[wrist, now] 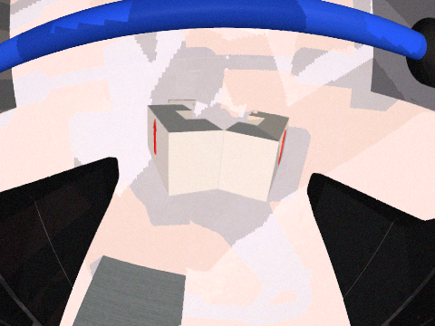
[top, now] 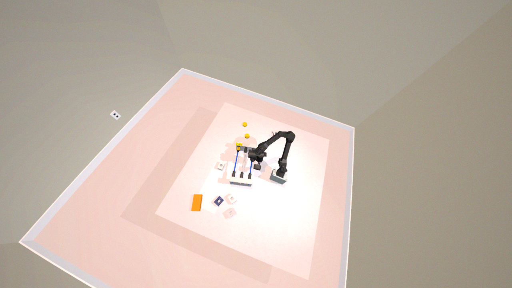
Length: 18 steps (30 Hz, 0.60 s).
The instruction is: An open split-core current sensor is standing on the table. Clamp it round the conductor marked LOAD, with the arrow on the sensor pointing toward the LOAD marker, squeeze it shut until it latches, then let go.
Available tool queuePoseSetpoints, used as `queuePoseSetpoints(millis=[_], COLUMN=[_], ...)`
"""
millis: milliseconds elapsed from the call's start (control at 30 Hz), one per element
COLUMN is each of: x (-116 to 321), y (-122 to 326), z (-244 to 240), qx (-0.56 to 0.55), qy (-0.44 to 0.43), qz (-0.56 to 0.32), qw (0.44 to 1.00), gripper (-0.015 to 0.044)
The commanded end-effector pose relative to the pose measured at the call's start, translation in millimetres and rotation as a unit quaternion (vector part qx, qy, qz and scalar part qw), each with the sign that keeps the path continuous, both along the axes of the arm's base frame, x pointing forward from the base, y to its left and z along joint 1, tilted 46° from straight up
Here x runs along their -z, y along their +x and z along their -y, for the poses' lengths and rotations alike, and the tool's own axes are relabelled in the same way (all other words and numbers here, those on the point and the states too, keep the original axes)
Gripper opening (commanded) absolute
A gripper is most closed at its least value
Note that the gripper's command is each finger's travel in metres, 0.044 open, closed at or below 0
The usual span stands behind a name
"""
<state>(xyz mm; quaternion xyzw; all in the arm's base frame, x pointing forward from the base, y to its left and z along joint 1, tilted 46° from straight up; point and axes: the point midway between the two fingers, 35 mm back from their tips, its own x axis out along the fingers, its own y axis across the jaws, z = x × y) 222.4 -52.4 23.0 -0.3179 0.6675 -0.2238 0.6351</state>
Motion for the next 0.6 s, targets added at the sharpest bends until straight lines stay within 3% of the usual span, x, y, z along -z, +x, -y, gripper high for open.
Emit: queuePoseSetpoints(millis=[0, 167, 367, 567], x=[4.6, 8.1, 5.8, 5.8], y=[-3.1, -3.8, -1.2, -1.2], z=[5.9, 10.1, 7.0, 7.0], qx=[0.0, 0.001, 0.001, 0.001], qy=[-0.003, -0.004, -0.001, -0.001], qz=[-0.005, -0.005, -0.001, -0.001], qw=[1.0, 1.0, 1.0, 1.0], gripper=[0.044, 0.044, 0.0282, 0.0243])
